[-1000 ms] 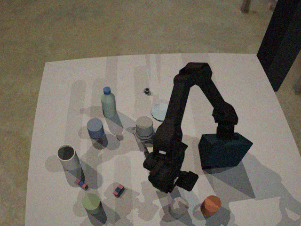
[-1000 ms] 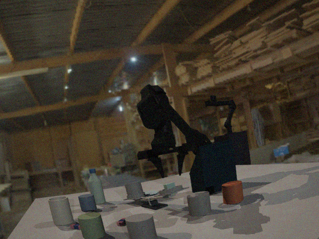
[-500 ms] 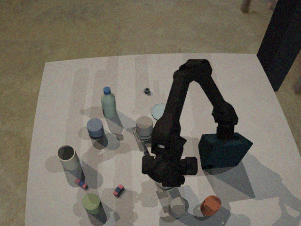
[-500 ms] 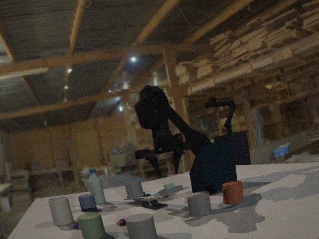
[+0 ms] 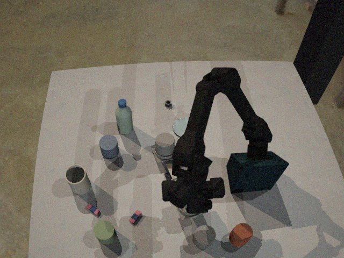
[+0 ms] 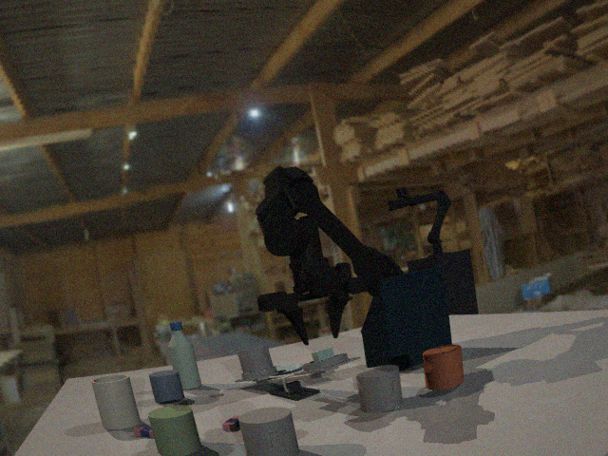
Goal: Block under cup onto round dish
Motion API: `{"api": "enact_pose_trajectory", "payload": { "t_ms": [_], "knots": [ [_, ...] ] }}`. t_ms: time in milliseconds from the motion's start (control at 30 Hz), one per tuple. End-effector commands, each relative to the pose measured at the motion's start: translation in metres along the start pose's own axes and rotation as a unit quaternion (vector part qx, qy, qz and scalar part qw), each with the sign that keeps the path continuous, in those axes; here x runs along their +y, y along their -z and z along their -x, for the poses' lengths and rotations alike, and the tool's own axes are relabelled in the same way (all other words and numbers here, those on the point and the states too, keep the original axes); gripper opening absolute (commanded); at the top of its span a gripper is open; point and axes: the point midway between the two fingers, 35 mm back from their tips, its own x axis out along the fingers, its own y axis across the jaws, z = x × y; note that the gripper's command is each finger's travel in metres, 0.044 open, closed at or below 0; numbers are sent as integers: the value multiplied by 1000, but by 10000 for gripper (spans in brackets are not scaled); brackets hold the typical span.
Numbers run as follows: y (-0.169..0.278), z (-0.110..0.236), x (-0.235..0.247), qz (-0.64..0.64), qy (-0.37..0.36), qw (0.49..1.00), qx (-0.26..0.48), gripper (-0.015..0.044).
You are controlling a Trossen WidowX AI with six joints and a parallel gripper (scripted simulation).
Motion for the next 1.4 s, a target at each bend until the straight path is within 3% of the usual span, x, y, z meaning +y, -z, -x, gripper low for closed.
{"api": "enact_pose_trajectory", "payload": {
  "t_ms": [0, 733, 867, 1133, 1200, 1267, 1367],
  "knots": [
    [0, -5, 0, 3, 3, 1000, 1, 260],
    [0, -38, 0, 3, 3, 1000, 2, 260],
    [0, -38, 0, 3, 3, 1000, 2, 155],
    [0, -38, 0, 3, 3, 1000, 2, 102],
    [0, -37, -1, 3, 3, 1000, 2, 49],
    [-1, -29, -2, 3, 3, 1000, 1, 0],
    [-2, -9, -3, 3, 3, 1000, 0, 0]
  ]
}}
